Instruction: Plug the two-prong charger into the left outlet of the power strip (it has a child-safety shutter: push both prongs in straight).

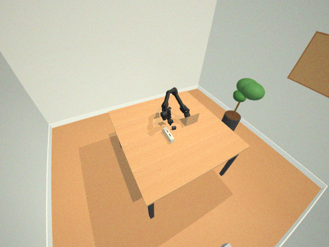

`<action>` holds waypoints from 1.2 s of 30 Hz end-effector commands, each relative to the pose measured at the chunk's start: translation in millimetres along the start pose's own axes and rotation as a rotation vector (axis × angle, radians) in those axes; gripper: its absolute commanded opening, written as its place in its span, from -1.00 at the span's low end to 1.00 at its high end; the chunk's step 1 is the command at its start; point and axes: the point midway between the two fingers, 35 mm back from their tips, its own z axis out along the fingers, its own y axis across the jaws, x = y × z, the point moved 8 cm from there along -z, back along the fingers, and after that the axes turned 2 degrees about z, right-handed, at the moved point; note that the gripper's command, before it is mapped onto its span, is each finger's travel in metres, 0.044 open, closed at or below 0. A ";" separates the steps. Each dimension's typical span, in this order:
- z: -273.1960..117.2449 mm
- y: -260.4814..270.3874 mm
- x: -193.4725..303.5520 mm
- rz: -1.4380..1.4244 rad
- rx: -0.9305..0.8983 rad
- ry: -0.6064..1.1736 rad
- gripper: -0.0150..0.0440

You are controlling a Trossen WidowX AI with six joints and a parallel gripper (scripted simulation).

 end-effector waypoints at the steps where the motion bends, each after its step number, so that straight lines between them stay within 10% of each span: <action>1: -1.3 14.3 10.1 -0.008 0.010 0.000 1.00; 36: 8.5 65.6 55.9 -0.027 0.070 -0.046 1.00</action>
